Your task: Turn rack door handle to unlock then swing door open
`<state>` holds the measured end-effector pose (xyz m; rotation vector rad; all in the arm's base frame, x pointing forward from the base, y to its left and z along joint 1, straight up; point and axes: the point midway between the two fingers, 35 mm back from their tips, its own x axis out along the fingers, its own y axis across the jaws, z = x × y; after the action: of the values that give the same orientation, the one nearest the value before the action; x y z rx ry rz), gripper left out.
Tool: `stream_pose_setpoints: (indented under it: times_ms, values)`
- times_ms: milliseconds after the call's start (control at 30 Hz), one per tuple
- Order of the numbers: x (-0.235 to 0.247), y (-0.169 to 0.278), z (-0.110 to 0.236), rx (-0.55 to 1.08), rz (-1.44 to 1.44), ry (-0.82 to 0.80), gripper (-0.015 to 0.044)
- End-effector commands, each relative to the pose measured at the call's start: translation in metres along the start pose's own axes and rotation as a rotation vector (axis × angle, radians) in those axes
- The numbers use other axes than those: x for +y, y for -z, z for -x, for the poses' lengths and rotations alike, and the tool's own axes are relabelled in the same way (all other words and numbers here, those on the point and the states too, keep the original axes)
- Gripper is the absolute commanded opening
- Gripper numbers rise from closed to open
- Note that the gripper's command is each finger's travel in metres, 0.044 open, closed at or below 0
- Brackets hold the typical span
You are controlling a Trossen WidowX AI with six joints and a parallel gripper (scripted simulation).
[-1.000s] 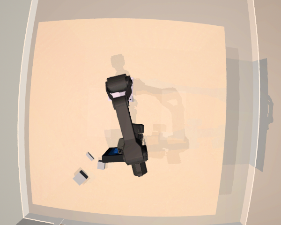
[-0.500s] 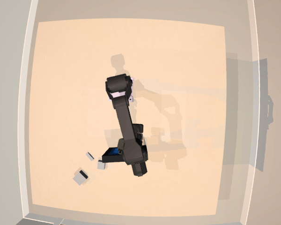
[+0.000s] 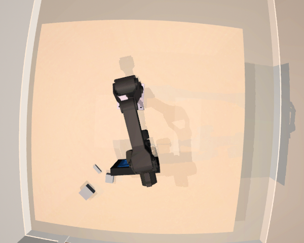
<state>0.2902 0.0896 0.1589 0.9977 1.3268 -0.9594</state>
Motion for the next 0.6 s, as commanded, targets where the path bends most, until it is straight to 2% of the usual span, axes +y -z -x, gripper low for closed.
stream_pose_setpoints:
  times_ms: [0,567]
  values:
    - [-0.005,-0.003,-0.001,-0.006,0.096,-0.002,0.0025]
    - [-0.037,-0.017,-0.001,-0.007,0.399,0.002,0.0025]
